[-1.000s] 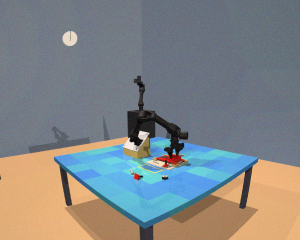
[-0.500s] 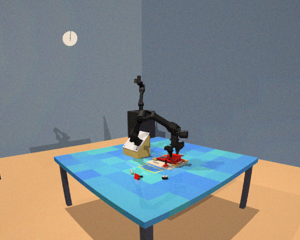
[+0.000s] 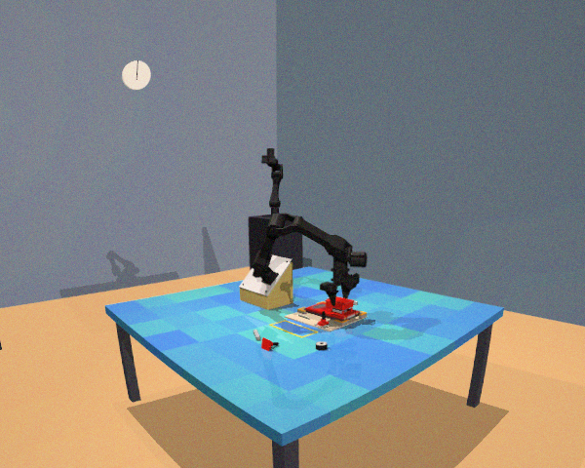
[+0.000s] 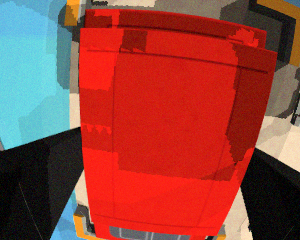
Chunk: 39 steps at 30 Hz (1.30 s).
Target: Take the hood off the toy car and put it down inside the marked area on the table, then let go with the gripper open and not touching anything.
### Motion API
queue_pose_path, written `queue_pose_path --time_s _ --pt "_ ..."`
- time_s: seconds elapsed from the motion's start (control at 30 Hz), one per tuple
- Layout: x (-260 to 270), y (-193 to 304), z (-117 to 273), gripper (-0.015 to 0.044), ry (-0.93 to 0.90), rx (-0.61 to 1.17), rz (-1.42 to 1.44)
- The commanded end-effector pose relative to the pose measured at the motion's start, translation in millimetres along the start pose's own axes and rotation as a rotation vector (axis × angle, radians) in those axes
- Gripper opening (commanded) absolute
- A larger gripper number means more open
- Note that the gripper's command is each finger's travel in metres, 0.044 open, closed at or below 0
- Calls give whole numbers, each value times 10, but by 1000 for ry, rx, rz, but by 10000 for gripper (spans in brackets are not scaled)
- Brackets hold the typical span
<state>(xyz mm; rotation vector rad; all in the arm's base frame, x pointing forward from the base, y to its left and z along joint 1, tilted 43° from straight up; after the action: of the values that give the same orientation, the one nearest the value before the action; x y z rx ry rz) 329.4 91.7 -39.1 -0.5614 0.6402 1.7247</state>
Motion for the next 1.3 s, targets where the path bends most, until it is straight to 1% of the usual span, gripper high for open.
queue_pose_path --time_s 0.0,0.13,0.4,0.47,0.5,0.53,1.27 --pt "7 -4 44 0 -5 -3 -5" --pt "9 -7 110 0 -5 -3 -5" --pt "10 -1 501 0 -6 -3 -5" --pt "10 0 511 0 -6 -3 -5" --pt "8 1 412 0 -1 1 4" --pt "-18 1 415 0 -2 0 4" --pt "-1137 199 498 0 -19 -6 4"
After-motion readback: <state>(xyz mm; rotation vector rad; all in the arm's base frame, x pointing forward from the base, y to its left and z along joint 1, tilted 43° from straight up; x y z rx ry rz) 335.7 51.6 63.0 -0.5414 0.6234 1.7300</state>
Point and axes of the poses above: the point midway between the two fingers, 35 mm back from their tips, its own z axis back along the fingers, its own x axis across the jaws, y = z × x, the point moved 5 cm from there along z, back along the fingers, and after that the axes turned 9 degrees about z, right-handed, at the moved point
